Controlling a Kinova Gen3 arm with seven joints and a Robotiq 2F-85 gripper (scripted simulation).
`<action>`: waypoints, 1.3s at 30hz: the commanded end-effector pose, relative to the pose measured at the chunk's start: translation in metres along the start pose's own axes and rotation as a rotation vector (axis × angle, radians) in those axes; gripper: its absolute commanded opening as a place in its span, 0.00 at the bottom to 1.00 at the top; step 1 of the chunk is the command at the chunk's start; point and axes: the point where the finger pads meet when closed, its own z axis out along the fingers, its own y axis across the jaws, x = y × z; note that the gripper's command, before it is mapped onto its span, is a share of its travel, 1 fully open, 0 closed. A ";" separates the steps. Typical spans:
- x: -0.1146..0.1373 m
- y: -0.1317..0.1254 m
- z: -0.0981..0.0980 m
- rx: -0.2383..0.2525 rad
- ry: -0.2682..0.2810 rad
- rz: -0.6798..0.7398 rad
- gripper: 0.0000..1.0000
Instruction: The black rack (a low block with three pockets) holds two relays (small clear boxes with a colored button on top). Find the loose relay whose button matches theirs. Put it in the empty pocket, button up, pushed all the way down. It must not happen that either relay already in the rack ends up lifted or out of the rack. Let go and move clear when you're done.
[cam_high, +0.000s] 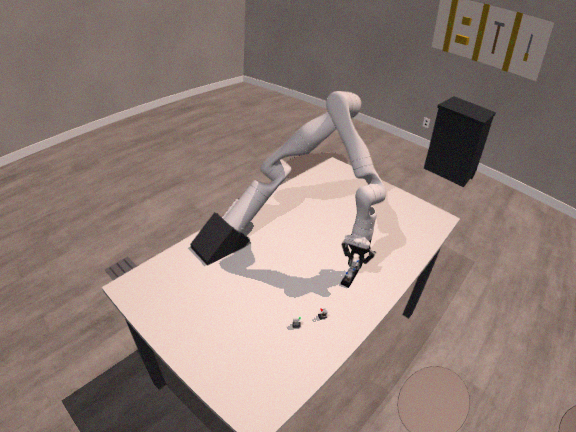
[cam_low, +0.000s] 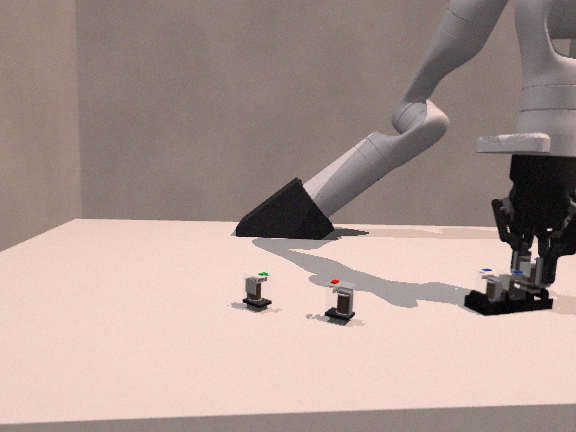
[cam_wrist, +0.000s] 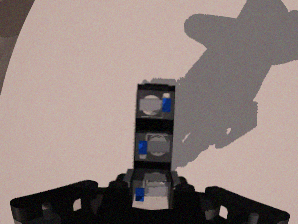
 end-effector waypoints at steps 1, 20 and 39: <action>0.000 0.000 0.000 0.001 0.001 0.000 0.00; 0.000 0.000 0.003 0.001 0.001 0.000 0.00; 0.000 0.000 0.009 0.001 0.001 0.000 0.00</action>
